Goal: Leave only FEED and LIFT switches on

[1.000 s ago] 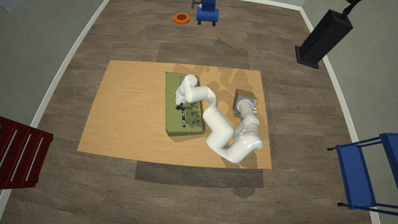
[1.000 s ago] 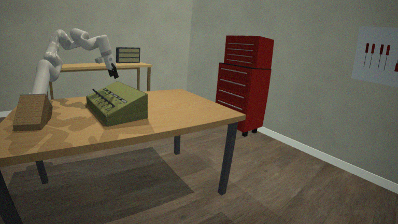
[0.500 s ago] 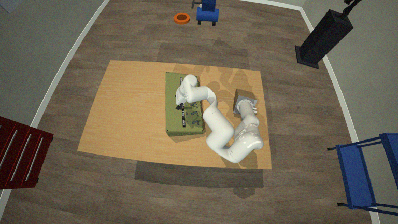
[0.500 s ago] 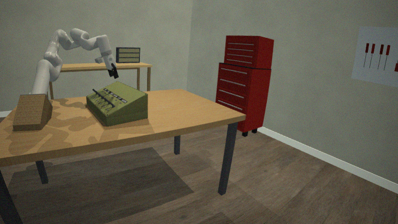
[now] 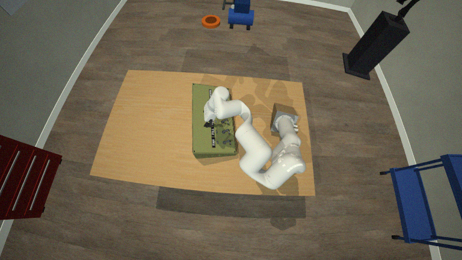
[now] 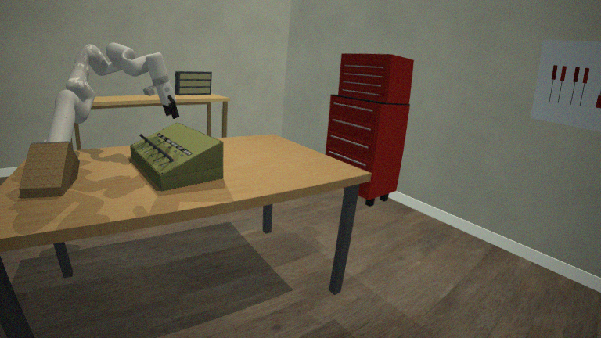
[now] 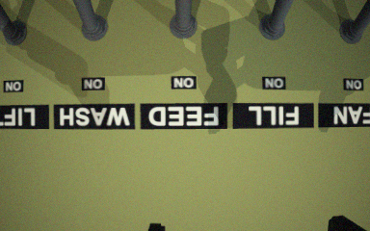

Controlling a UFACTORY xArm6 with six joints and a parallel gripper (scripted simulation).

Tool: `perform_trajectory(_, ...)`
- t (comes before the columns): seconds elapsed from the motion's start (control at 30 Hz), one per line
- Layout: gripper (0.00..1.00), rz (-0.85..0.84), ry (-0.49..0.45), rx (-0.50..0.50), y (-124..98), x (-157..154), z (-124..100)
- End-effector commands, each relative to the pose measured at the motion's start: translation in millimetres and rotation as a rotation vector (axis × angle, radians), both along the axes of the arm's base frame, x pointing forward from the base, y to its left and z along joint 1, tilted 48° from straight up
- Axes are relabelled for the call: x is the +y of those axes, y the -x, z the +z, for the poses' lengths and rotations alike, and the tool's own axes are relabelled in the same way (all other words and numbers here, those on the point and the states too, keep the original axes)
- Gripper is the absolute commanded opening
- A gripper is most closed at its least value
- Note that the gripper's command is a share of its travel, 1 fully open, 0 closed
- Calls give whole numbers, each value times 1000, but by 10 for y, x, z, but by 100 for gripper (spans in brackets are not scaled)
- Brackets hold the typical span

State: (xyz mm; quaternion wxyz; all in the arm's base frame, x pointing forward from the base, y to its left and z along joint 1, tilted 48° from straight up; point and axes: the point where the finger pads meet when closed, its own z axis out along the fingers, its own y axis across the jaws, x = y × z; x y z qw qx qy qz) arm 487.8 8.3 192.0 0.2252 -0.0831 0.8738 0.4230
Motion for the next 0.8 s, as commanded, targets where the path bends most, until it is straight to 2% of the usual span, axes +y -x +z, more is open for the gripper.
perform_trajectory(0.0, 100, -2, 1, -3, -8, -10, 11)
perform_trajectory(0.43, 100, -2, 1, -3, -17, -27, -7)
perform_trajectory(0.77, 100, -2, 1, -3, -105, -191, -190)
